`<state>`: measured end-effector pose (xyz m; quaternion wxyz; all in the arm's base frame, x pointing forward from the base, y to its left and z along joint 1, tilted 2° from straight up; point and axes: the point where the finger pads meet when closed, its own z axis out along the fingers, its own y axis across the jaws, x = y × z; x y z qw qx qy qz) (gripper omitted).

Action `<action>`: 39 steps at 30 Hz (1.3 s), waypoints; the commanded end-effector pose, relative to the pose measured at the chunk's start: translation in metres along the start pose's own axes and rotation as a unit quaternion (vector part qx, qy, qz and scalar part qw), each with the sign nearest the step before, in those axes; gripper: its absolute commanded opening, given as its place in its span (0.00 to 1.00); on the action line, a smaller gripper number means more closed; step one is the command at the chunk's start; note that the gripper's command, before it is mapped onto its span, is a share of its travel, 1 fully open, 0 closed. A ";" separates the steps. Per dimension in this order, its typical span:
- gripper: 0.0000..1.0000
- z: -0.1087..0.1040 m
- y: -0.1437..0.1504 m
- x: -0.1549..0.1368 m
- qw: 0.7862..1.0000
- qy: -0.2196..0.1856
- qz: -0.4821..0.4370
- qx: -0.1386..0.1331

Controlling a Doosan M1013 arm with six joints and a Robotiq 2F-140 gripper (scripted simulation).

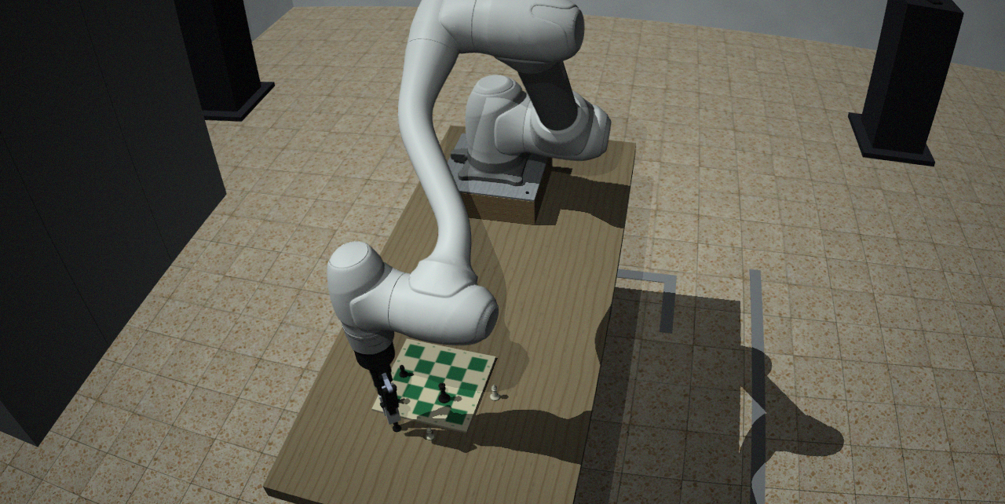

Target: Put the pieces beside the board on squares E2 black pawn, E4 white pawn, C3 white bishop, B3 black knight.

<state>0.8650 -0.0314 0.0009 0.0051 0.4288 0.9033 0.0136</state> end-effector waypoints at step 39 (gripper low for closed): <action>0.20 0.003 0.005 0.005 1.000 -0.002 -0.002 0.000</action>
